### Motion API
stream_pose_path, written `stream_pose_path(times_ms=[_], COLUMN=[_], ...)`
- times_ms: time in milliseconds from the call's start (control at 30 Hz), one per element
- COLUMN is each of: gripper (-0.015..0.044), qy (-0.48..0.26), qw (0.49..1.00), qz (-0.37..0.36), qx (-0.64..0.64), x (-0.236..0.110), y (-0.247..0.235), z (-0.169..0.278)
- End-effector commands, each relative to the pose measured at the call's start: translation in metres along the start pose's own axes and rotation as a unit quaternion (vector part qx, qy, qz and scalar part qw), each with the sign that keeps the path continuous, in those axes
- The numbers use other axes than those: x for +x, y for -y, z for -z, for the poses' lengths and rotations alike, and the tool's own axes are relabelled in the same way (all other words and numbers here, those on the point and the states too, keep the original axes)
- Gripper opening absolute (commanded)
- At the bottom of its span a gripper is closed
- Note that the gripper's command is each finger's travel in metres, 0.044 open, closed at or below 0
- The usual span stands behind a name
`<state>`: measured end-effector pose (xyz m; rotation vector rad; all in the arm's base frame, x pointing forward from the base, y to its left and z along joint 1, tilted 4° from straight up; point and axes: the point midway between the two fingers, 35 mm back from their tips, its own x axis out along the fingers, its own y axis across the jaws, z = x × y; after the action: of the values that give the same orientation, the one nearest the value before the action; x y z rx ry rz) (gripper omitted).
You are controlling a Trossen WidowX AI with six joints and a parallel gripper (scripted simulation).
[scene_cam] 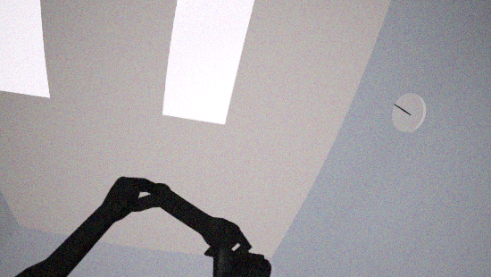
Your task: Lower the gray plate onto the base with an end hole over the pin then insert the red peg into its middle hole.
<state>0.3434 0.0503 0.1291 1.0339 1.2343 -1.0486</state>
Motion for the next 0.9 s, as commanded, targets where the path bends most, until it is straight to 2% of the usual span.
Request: stream_pose_path(times_ms=[0, 100, 233, 867], gripper=[0.044, 0.044, 0.044, 0.044], qy=[0.005, 0.005, 0.005, 0.005], qw=[1.0, 1.0, 1.0, 1.0], qz=[-0.011, -0.011, -0.011, -0.011], qx=[0.007, 0.007, 0.007, 0.007], x=[-0.005, 0.005, 0.057, 0.087], y=[-0.005, -0.006, -0.006, -0.006], z=[-0.002, -0.003, -0.004, -0.007])
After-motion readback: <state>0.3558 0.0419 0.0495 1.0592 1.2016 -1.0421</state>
